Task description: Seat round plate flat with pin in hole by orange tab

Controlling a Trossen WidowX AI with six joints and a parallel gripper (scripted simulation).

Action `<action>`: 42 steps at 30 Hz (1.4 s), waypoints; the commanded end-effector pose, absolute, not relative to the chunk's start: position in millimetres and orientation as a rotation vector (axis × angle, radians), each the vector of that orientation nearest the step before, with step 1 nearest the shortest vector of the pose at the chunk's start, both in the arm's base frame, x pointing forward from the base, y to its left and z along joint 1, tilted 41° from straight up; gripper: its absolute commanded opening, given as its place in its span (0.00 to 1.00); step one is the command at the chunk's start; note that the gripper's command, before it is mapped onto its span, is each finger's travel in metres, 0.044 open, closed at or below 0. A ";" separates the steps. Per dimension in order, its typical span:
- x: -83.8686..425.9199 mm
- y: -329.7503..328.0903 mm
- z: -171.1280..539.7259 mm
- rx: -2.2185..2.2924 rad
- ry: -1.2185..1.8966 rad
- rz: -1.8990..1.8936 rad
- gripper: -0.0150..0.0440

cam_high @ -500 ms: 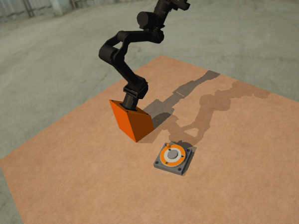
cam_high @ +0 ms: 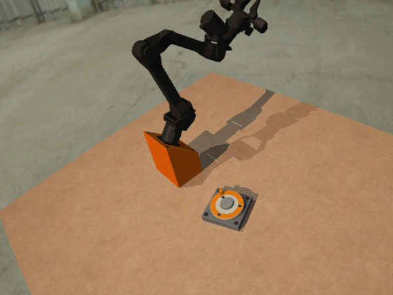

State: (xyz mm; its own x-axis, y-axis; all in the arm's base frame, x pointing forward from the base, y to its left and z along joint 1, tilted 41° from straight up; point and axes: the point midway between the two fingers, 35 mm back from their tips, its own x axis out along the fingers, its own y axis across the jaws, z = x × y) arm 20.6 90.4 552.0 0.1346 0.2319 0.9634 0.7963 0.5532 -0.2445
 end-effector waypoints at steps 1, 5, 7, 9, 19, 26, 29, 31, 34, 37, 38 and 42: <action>38.6 162.5 527.0 -1.155 -1.479 -0.338 0.25; 65.6 208.1 501.0 -1.279 -1.470 -0.161 0.25; 83.1 227.7 484.7 -1.338 -1.443 -0.064 0.25; 103.5 245.2 465.7 -1.393 -1.399 0.041 0.25; 200.1 278.1 364.7 -1.519 -1.038 0.498 0.25; 263.6 264.2 272.1 -1.477 -0.621 0.802 0.25; 289.4 242.5 228.4 -1.430 -0.394 0.888 0.25; 300.6 227.5 201.5 -1.375 -0.247 0.939 0.25; 309.7 208.0 170.0 -1.287 -0.067 0.989 0.25; 314.1 176.4 124.4 -1.107 0.216 1.041 0.25; 313.5 166.2 111.1 -1.043 0.305 1.049 0.25; 304.6 131.5 70.0 -0.795 0.601 1.045 0.25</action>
State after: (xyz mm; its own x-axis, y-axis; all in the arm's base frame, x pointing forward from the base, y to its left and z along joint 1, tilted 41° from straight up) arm 312.6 160.2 104.4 0.4964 0.5497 -0.6718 -0.8435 0.1227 -0.5229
